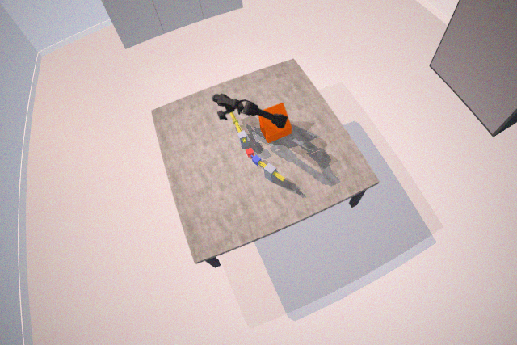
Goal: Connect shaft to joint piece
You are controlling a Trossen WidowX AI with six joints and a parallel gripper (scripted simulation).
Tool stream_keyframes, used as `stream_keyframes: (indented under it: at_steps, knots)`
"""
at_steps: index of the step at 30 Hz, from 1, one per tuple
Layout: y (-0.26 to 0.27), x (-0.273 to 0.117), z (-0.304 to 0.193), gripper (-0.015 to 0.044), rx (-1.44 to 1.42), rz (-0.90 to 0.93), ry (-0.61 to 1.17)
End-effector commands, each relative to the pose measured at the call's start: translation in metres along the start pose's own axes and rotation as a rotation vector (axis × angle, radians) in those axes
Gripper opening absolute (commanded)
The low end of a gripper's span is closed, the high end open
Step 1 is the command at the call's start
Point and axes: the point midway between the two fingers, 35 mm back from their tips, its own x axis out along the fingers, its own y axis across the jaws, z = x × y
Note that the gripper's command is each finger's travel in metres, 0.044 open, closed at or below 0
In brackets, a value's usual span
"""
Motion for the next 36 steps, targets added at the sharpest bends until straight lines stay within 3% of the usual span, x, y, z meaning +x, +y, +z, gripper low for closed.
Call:
stream_keyframes:
  at_steps: [1, 5, 18, 30, 36]
  knots:
    - [-0.0003, 0.0093, -0.0017, 0.044, 0.007, -0.002, 0.008]
    - [-0.0003, 0.0131, -0.0018, 0.044, 0.007, -0.002, 0.008]
    - [-0.0003, 0.0131, -0.0018, 0.0102, 0.007, -0.002, 0.008]
    - [-0.0003, 0.0131, -0.0018, 0.0102, 0.007, -0.002, 0.008]
    - [-0.0003, 0.0131, -0.0018, 0.0067, 0.007, -0.002, 0.008]
